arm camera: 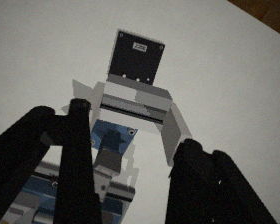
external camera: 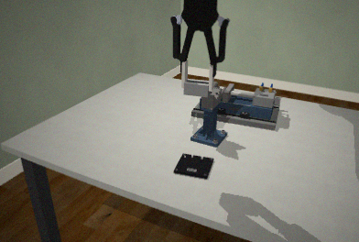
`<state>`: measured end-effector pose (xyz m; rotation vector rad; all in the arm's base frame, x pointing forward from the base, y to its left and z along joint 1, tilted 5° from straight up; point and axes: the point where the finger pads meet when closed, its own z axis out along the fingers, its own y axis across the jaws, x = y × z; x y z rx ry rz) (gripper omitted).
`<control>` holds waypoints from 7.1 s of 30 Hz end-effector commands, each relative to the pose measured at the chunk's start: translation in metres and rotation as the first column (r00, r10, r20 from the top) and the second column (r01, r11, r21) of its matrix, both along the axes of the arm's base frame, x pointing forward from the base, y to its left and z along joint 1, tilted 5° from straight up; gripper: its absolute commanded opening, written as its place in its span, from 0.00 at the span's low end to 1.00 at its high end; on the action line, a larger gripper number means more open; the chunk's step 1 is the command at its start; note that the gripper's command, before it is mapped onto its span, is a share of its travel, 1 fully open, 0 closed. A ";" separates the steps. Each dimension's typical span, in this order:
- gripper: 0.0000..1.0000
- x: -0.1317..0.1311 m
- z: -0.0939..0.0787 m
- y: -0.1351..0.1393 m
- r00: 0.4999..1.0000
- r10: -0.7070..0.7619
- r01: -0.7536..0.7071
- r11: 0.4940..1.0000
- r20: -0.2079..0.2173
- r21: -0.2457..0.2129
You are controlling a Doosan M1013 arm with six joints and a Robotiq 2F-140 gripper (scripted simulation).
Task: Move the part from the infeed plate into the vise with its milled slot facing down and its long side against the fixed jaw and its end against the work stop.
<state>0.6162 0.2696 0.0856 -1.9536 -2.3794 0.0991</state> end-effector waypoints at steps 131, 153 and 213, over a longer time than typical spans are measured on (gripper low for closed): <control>0.00 0.269 0.098 -0.172 -0.668 -0.658 0.392 -0.708 -0.348 0.587; 0.00 0.159 0.033 -0.221 -0.961 -0.188 0.114 -0.938 -0.204 0.328; 0.00 0.026 0.004 -0.166 -0.966 0.198 -0.194 -0.980 0.165 0.039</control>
